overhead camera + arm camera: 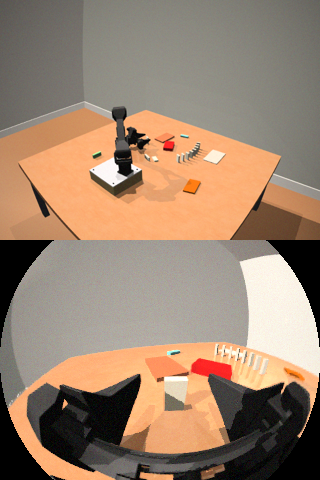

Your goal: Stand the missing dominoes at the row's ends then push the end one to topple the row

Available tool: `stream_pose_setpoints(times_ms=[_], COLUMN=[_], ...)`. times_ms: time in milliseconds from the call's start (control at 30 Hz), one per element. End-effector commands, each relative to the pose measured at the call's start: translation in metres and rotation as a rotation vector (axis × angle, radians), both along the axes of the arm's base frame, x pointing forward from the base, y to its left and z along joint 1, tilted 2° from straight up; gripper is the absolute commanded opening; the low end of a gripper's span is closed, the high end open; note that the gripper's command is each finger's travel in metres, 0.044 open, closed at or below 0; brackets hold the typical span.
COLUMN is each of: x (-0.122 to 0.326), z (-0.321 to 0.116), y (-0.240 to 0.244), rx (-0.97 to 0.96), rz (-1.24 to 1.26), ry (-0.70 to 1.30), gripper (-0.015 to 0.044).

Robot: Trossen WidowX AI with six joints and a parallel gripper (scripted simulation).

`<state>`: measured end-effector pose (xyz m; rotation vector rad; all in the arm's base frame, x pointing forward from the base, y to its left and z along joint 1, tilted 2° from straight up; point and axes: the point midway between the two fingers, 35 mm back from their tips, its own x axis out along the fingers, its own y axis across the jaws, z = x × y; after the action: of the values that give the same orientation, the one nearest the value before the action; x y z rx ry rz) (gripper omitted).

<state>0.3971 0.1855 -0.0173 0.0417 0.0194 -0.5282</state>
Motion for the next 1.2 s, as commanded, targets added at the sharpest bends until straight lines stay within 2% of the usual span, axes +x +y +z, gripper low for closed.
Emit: stream_pose_setpoints(times_ms=[0, 167, 467, 767, 833, 1167], x=[0.0, 0.001, 0.01, 0.101, 0.11, 0.126], z=[0.002, 0.048, 0.05, 0.042, 0.037, 0.048], y=[0.0, -0.002, 0.002, 0.033, 0.033, 0.03], rx=[0.002, 0.0, -0.002, 0.091, 0.132, 0.33], rz=[-0.001, 0.0, 0.022, 0.254, 0.281, 0.327], ry=[-0.002, -0.001, 0.016, 0.345, 0.452, 0.662], gripper=[0.044, 0.044, 0.044, 0.044, 0.044, 0.044])
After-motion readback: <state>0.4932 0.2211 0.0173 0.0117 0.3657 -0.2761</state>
